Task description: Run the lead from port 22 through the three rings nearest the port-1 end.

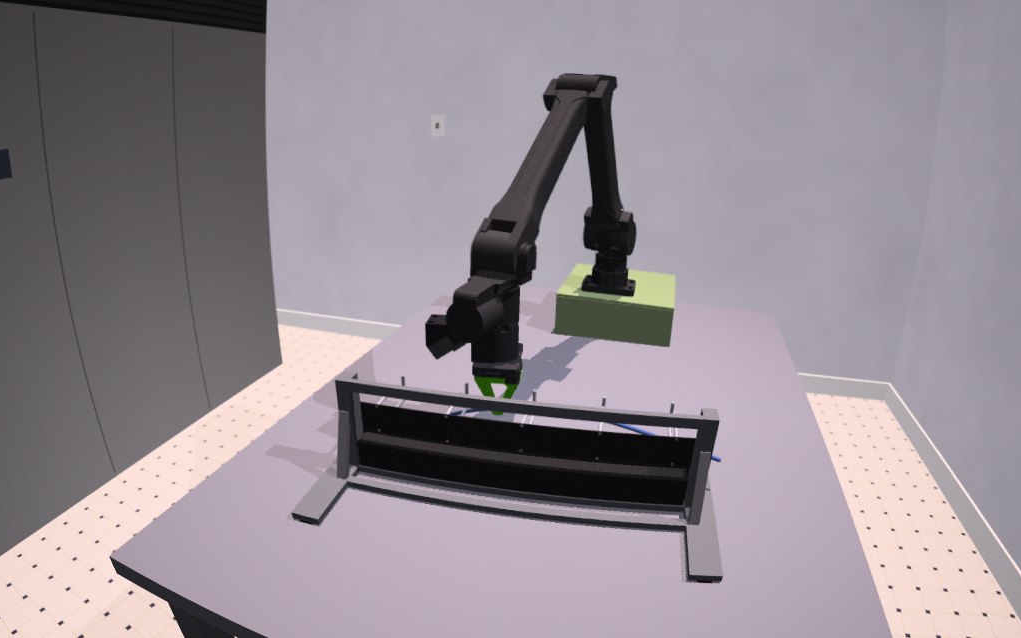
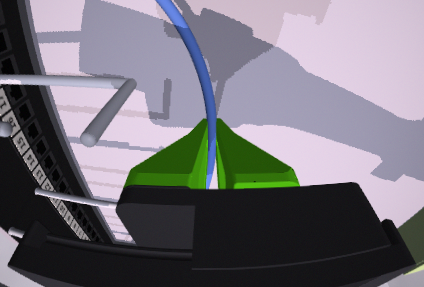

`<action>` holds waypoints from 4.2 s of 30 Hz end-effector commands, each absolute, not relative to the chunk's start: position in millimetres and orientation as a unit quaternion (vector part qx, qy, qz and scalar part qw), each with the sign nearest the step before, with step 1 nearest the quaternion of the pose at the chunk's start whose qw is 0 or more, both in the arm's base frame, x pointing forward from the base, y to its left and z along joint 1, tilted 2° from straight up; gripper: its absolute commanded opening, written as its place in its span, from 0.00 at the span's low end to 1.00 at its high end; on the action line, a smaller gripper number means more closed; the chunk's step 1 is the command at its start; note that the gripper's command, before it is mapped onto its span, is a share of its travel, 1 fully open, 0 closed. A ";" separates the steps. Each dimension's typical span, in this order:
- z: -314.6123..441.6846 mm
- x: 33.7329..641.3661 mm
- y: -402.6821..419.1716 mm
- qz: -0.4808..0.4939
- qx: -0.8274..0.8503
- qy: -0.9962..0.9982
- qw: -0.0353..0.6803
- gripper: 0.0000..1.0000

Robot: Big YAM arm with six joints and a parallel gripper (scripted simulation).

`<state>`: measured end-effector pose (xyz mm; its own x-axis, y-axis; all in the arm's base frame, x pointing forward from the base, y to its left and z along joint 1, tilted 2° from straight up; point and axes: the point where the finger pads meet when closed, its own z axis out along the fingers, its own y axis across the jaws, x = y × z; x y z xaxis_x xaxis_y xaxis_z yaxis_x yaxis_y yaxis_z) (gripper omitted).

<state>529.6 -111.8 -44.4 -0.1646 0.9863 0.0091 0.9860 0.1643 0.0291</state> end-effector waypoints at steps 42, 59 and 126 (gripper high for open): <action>-45.2 533.8 -105.9 0.017 0.644 0.765 0.012 0.00; -45.0 533.9 -105.9 0.017 0.644 0.765 0.012 0.00; 82.8 555.3 -109.1 0.035 0.648 0.760 0.041 0.00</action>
